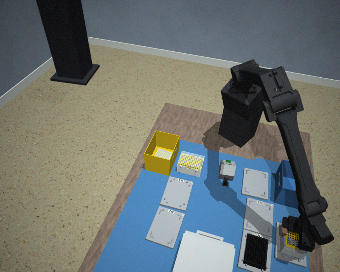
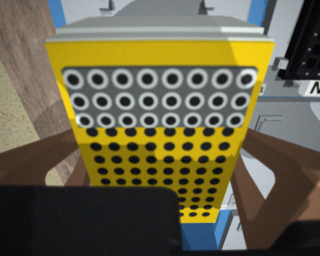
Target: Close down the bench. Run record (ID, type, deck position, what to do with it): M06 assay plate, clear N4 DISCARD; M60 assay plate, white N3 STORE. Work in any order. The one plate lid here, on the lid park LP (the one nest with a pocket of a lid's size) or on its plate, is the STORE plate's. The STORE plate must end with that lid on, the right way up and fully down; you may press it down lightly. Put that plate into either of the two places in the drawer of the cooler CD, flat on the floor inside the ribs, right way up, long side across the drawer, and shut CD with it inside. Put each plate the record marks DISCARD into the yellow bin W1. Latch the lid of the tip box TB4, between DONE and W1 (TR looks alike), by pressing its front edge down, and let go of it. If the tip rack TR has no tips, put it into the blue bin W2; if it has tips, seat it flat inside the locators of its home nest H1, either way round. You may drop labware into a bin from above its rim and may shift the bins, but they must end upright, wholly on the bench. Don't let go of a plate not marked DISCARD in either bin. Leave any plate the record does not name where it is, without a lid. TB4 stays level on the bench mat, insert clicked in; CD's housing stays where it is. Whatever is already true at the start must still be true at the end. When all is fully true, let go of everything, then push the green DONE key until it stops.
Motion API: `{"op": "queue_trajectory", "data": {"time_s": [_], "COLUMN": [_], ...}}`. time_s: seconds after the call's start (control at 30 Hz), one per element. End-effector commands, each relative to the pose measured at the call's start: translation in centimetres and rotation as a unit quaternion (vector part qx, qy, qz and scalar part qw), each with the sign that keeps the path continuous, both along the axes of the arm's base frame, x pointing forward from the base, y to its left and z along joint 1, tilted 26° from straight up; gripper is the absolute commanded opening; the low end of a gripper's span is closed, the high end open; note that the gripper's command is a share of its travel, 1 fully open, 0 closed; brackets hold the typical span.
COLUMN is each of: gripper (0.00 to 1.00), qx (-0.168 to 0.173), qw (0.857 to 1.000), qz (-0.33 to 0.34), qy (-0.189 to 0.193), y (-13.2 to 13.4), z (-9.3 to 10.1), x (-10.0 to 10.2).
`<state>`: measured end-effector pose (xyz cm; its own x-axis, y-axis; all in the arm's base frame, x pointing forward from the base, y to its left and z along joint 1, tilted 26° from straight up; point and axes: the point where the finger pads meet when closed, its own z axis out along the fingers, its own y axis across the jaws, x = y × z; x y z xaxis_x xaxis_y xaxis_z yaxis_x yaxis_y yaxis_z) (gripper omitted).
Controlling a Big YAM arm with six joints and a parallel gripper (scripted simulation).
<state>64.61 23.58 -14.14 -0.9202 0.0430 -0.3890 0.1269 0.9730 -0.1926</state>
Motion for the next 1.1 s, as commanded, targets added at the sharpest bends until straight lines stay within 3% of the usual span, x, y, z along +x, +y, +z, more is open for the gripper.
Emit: {"op": "queue_trajectory", "data": {"time_s": [0.0, 1.07], "gripper": [0.00, 0.00], "qx": [0.003, 0.006], "qw": [1.000, 1.000], "qz": [0.002, 0.003], "qy": [-0.007, -0.014], "y": [0.09, 0.16], "z": [0.57, -0.02], "x": [1.86, 2.47]}}
